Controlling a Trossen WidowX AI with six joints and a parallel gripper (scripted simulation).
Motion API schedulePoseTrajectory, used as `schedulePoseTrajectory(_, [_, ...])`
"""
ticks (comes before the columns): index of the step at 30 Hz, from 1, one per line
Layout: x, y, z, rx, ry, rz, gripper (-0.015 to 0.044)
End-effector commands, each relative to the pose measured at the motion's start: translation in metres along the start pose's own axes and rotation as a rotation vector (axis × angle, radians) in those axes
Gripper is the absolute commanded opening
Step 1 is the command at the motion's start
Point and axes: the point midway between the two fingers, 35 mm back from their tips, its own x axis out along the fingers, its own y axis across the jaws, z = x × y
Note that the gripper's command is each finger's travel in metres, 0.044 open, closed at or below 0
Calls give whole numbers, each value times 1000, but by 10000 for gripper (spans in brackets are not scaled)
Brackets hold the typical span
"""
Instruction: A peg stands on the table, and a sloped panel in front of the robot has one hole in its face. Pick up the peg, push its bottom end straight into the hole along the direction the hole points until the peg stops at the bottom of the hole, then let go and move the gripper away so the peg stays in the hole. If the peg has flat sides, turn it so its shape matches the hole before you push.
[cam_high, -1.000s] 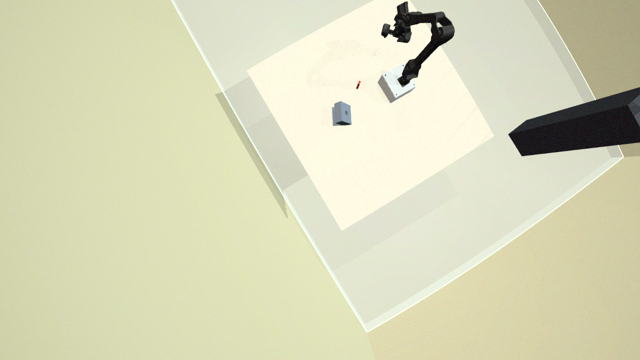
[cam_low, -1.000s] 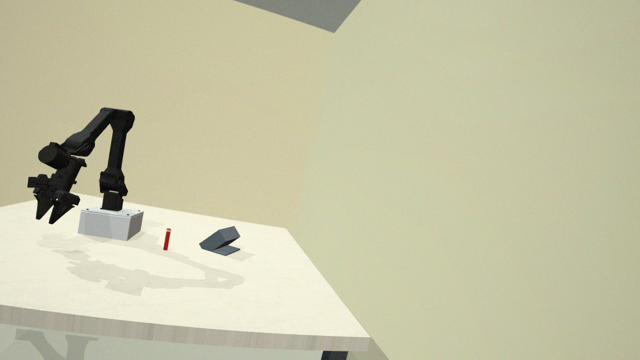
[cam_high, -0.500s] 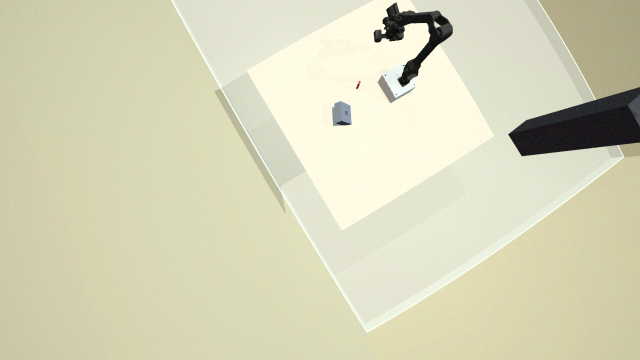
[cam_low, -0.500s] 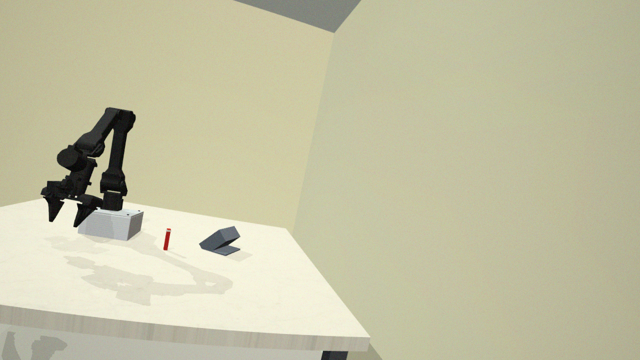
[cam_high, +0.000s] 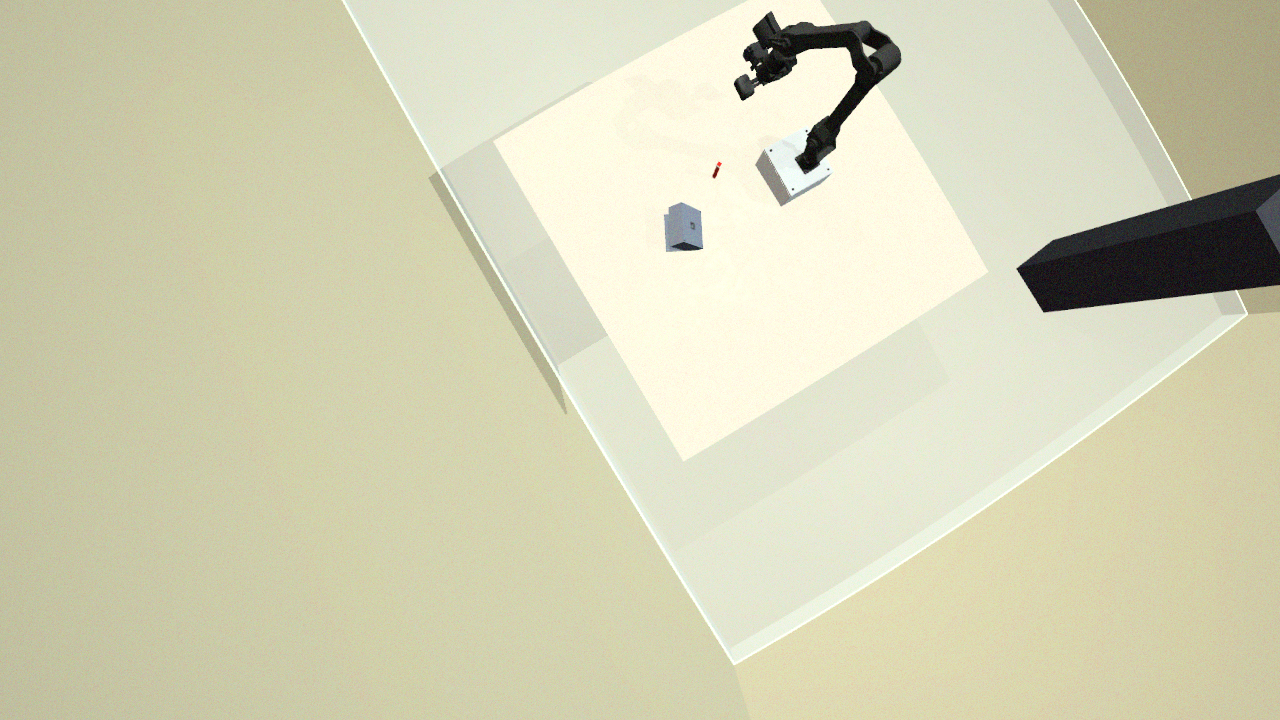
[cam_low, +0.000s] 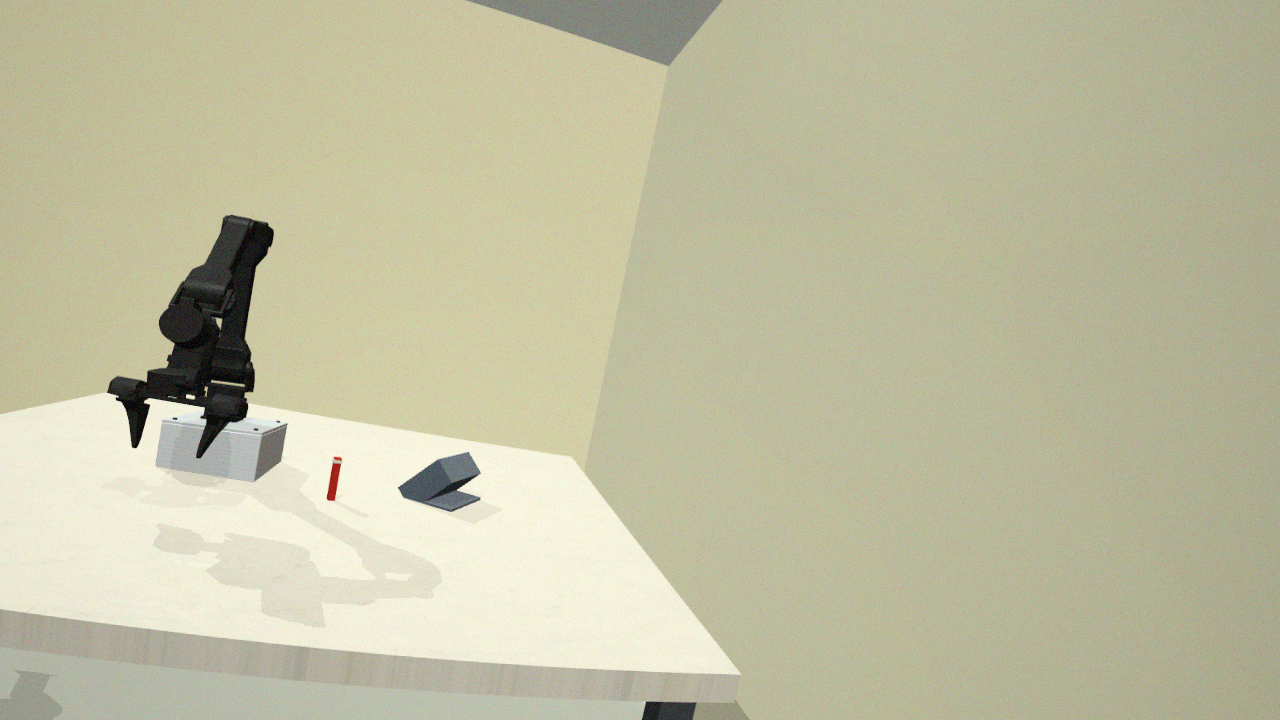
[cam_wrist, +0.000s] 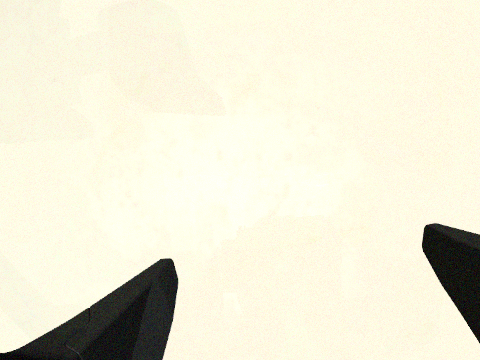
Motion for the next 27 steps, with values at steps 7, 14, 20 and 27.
schedulePoseTrajectory(7, [-3, 36, -4, -237, 26, 33, 440])
schedulePoseTrajectory(14, [-5, 61, -9, -396, 37, 52, 440])
schedulePoseTrajectory(20, [-8, 83, -15, -551, 49, 74, 440])
schedulePoseTrajectory(27, [-13, 108, -25, -731, 63, 98, 440])
